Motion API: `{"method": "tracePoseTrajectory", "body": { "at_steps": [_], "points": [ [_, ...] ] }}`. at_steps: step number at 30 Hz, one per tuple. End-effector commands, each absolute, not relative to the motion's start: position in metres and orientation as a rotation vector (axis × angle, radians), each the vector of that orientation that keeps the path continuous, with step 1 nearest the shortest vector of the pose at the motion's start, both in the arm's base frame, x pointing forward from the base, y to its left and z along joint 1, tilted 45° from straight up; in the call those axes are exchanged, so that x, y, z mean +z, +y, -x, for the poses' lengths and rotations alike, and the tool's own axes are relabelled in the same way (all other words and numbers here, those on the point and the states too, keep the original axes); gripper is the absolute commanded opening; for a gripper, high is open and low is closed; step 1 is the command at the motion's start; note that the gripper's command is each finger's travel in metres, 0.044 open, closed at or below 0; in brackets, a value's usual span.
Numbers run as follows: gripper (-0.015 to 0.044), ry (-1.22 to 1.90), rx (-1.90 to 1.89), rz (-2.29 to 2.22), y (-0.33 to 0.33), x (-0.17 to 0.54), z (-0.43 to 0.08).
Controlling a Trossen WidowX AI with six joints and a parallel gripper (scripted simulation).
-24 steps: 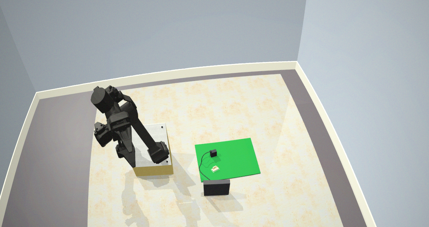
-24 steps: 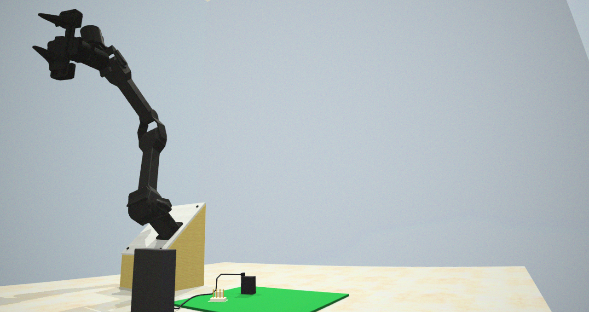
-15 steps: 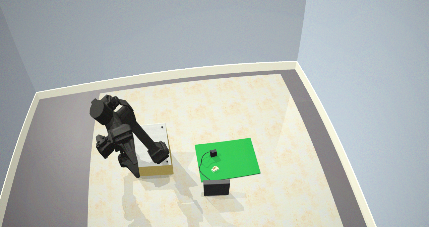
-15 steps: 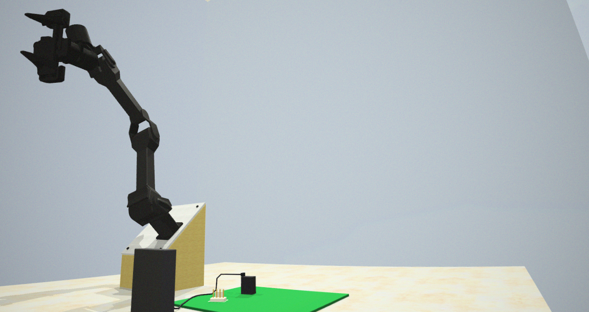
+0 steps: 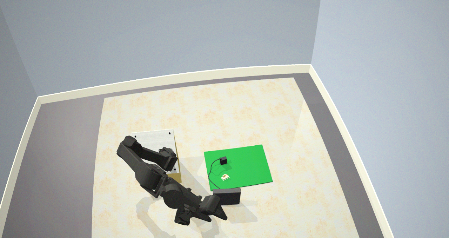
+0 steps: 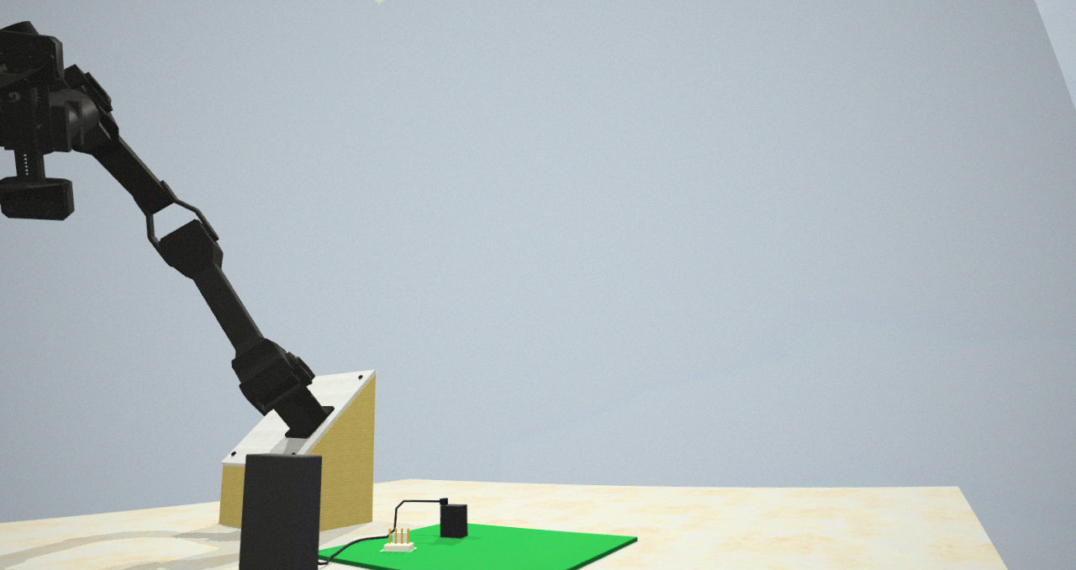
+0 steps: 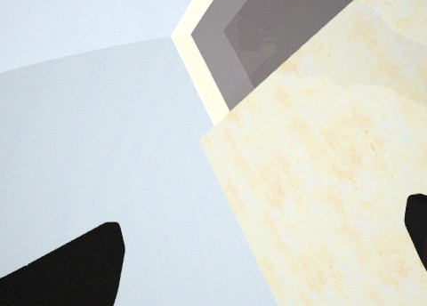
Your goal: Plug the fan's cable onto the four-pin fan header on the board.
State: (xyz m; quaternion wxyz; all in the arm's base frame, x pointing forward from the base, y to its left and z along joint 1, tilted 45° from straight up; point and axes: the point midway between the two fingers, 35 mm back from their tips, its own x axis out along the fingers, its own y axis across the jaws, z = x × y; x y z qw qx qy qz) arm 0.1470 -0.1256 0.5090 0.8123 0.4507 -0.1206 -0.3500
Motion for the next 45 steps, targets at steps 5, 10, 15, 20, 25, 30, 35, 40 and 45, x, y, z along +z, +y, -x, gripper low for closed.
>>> {"method": "tracePoseTrajectory", "body": {
  "at_steps": [5, 10, 15, 20, 25, 30, 35, 40, 45],
  "points": [
    [0.044, 0.154, -0.765, -0.935, -0.131, 0.419, -0.243],
    [0.044, 0.396, -0.761, -0.818, -0.116, 0.362, -0.29],
    [0.044, 0.663, -0.716, -0.625, -0.081, 0.293, -0.331],
    [0.044, 0.874, -0.685, -0.437, -0.048, 0.232, -0.349],
    [0.044, 1.123, -0.631, -0.139, -0.002, 0.155, -0.35],
    [0.044, 1.339, -0.55, 0.244, 0.041, 0.082, -0.327],
    [0.044, 1.499, -0.441, 0.725, 0.071, 0.017, -0.283],
    [0.044, 1.515, -0.424, 0.802, 0.074, 0.009, -0.276],
    [0.044, 1.515, -0.421, 0.8, 0.057, -0.011, -0.28]
  ]
}}
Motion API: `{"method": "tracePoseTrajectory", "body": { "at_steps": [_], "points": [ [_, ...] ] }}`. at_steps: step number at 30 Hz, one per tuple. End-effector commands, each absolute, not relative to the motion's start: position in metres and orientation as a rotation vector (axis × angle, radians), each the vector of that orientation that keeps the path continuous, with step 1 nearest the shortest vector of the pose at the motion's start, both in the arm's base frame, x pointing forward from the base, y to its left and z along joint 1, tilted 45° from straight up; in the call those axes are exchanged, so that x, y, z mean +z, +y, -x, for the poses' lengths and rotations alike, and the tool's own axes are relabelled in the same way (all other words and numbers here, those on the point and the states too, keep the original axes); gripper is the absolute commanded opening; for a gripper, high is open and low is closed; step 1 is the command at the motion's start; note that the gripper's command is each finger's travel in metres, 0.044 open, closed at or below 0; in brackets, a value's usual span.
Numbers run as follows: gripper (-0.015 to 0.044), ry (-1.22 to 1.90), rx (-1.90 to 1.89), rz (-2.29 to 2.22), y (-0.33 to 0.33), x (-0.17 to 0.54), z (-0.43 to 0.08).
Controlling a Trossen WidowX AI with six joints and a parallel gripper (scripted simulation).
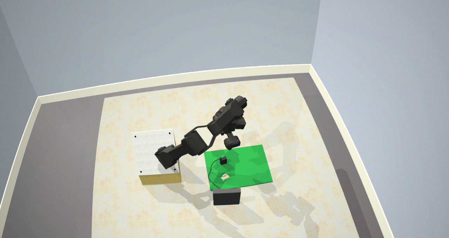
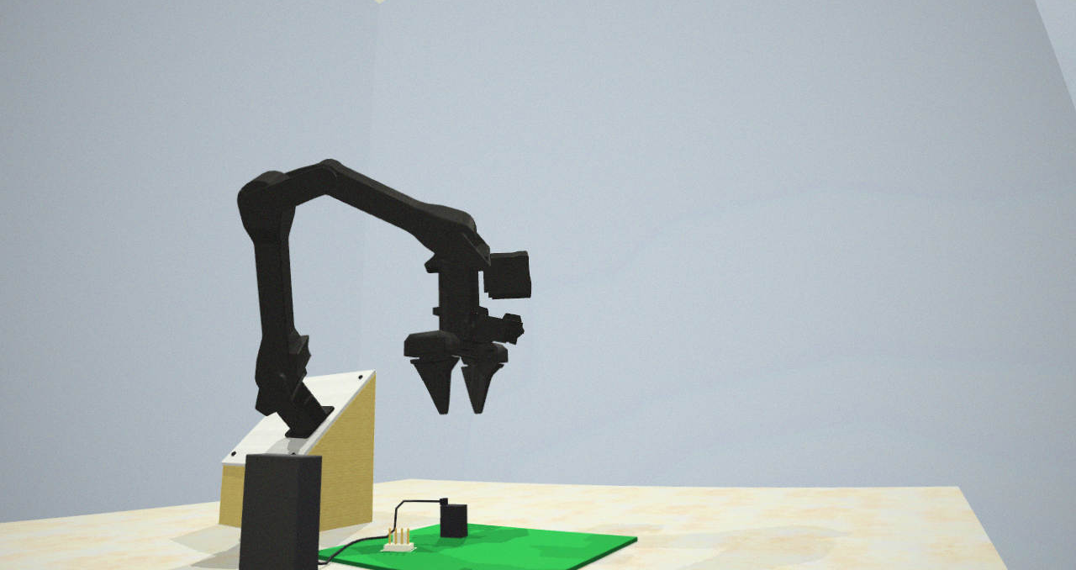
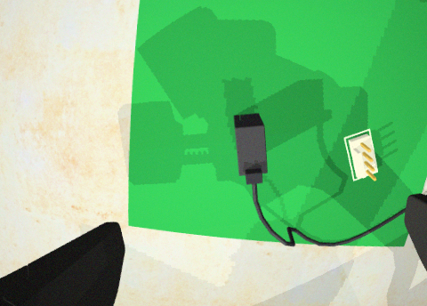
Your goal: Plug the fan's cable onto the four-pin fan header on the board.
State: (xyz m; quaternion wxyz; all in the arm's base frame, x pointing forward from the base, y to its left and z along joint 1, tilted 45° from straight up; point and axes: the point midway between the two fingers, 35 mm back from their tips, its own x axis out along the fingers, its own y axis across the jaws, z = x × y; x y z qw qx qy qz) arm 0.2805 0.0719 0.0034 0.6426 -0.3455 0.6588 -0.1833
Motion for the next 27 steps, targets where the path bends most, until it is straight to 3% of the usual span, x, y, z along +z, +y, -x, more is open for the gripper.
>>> {"method": "tracePoseTrajectory", "body": {
  "at_steps": [1, 6, 27],
  "points": [
    [0.044, 1.515, -0.42, 0.8, 0.049, -0.02, -0.282],
    [0.044, 1.514, -0.428, 0.805, 0.003, -0.062, -0.281],
    [0.044, 1.514, -0.427, 0.805, -0.015, -0.08, -0.283]
  ]
}}
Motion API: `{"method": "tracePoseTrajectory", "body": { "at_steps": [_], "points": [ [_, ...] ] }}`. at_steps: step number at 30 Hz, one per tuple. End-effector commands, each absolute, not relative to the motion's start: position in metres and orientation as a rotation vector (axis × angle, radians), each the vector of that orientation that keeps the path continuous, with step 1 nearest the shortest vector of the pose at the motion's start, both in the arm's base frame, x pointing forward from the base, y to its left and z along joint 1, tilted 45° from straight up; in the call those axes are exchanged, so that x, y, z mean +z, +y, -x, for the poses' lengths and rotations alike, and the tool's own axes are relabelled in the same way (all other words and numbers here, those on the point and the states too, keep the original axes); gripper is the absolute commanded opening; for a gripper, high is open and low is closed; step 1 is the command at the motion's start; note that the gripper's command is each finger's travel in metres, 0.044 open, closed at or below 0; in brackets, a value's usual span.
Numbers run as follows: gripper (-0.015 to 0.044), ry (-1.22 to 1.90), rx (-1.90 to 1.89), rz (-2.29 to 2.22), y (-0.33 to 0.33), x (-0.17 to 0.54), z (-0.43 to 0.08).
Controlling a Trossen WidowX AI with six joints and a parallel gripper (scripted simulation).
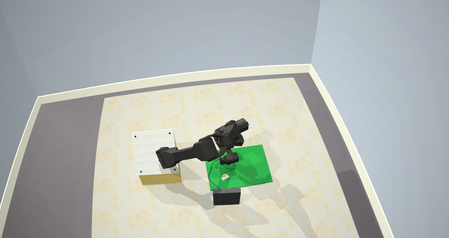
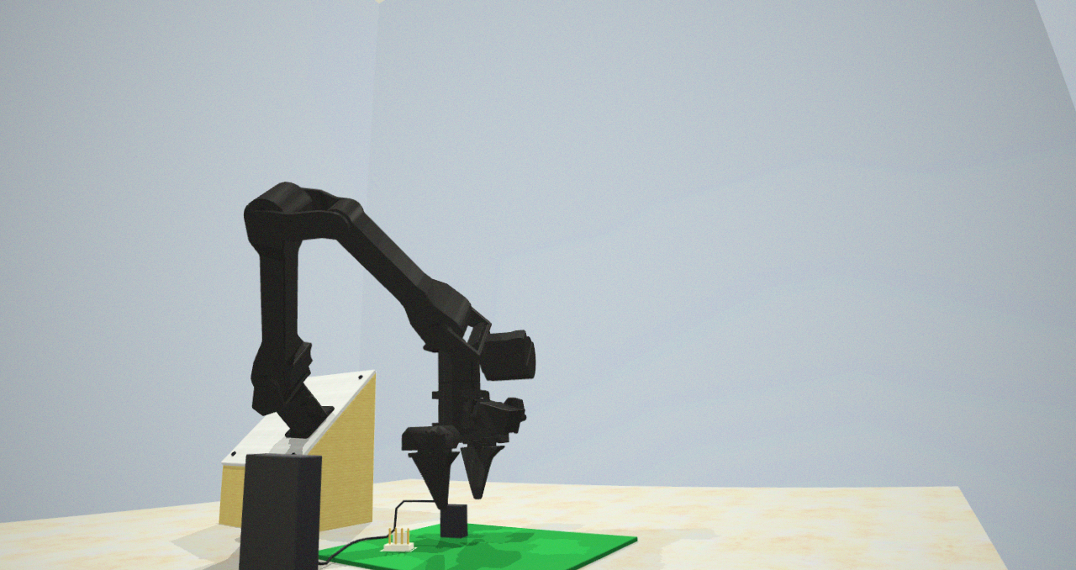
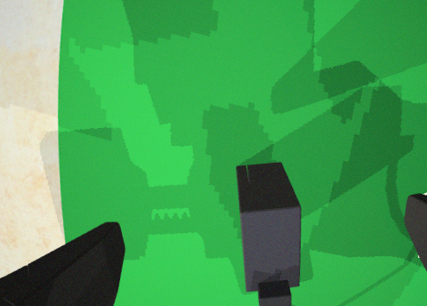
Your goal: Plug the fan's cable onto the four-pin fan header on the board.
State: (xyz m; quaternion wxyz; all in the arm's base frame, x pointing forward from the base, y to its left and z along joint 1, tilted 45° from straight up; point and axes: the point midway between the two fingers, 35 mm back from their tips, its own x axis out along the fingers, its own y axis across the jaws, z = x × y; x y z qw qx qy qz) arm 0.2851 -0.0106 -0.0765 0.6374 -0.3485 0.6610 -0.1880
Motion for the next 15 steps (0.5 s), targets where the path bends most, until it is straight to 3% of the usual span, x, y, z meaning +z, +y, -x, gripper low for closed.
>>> {"method": "tracePoseTrajectory", "body": {
  "at_steps": [1, 15],
  "points": [
    [0.044, 1.514, -0.428, 0.805, -0.016, -0.081, -0.283],
    [0.044, 1.514, -0.43, 0.807, -0.033, -0.096, -0.283]
  ]
}}
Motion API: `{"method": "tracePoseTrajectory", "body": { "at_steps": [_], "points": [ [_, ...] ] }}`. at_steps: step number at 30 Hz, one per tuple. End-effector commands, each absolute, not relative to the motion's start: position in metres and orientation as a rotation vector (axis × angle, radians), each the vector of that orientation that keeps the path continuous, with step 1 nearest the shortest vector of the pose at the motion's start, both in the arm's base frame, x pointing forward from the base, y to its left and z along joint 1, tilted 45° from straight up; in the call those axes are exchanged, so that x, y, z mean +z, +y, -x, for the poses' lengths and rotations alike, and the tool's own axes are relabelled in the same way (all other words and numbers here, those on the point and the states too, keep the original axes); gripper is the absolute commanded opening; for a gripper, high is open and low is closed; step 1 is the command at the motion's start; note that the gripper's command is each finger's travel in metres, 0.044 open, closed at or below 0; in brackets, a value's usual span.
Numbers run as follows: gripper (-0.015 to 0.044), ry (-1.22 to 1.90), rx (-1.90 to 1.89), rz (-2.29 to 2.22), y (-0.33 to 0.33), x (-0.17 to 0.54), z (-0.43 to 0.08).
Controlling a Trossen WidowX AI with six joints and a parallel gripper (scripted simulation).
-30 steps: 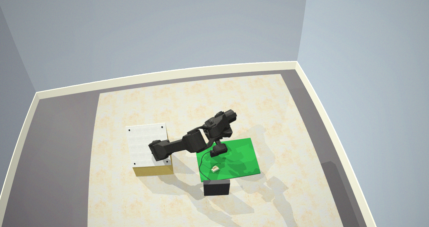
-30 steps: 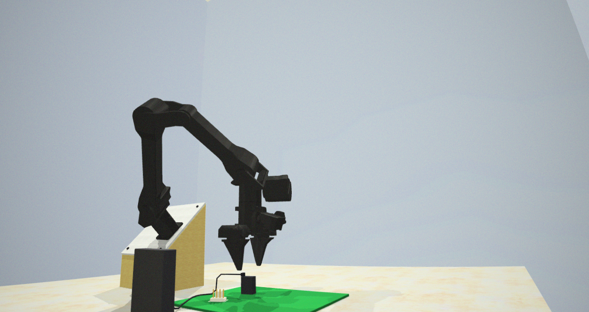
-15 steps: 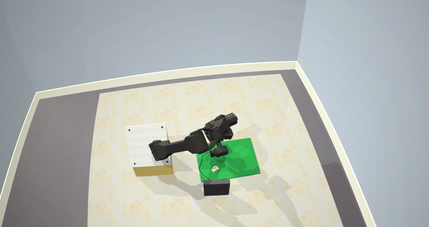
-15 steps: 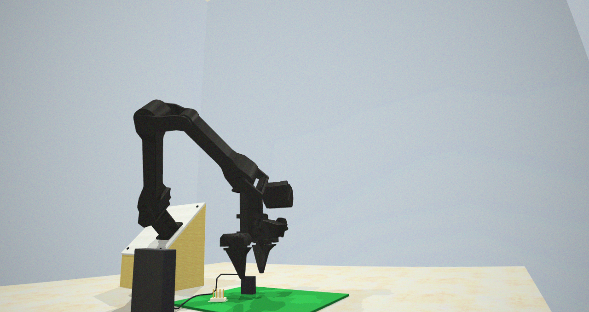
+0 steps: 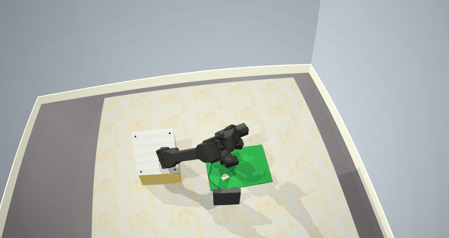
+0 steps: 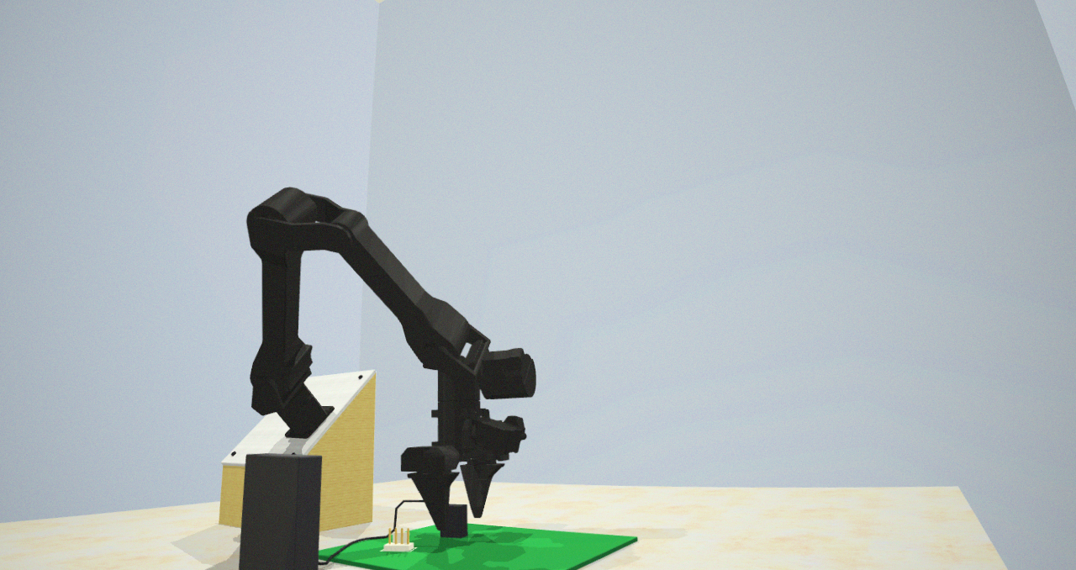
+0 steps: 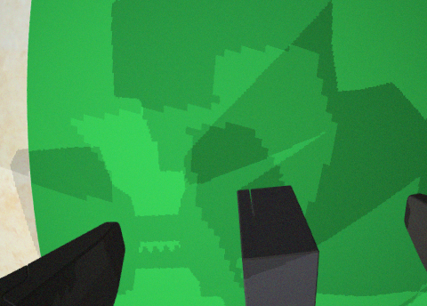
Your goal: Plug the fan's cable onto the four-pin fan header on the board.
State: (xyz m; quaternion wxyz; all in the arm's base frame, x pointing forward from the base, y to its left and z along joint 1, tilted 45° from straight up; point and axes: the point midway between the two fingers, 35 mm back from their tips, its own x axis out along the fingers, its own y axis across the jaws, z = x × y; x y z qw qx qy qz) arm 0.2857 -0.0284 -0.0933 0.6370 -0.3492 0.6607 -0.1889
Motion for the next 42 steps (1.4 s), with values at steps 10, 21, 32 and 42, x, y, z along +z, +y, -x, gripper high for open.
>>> {"method": "tracePoseTrajectory", "body": {
  "at_steps": [10, 21, 32, 42],
  "points": [
    [0.0282, 1.511, -0.433, 0.798, -0.032, -0.096, -0.285],
    [0.0013, 1.511, -0.433, 0.798, -0.032, -0.096, -0.285],
    [0.0, 1.514, -0.428, 0.805, 0.004, -0.061, -0.282],
    [0.0, 1.582, -0.261, 0.986, -0.062, 0.001, -0.271]
  ]
}}
